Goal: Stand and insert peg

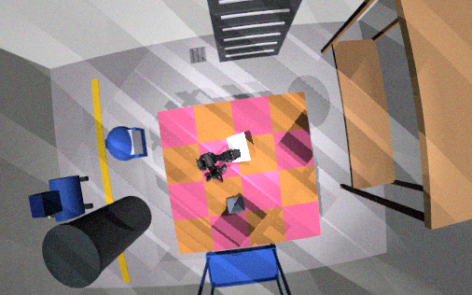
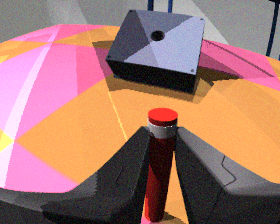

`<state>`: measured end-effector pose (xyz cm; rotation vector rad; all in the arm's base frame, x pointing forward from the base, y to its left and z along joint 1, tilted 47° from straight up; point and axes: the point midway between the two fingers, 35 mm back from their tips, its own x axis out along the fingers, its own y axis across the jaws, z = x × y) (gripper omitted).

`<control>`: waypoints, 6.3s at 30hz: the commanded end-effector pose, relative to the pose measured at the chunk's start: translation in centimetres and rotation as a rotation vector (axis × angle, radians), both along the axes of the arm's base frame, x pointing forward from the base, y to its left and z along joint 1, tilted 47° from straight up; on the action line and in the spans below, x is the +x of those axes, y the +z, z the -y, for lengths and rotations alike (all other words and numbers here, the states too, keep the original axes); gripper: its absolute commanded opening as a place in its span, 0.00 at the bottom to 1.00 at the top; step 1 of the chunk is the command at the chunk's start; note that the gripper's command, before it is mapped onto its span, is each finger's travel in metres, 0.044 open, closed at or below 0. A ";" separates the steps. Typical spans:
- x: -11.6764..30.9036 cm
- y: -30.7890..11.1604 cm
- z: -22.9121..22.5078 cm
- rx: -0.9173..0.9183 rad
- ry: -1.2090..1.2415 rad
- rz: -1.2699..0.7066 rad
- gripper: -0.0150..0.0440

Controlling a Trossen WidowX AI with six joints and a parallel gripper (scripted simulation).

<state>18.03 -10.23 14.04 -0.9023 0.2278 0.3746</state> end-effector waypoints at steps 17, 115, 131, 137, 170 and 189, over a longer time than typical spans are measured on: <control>-0.2 0.0 0.1 0.002 0.014 0.014 0.47; -1.1 7.9 -10.2 0.192 -0.143 -0.324 1.00; -1.6 3.9 -8.6 0.209 -0.422 -0.764 1.00; -1.8 3.0 -7.9 0.131 -0.552 -0.894 1.00; 1.4 5.1 -6.5 -0.534 -0.986 -0.821 1.00; 1.8 3.0 -4.4 -0.558 -0.975 -0.832 1.00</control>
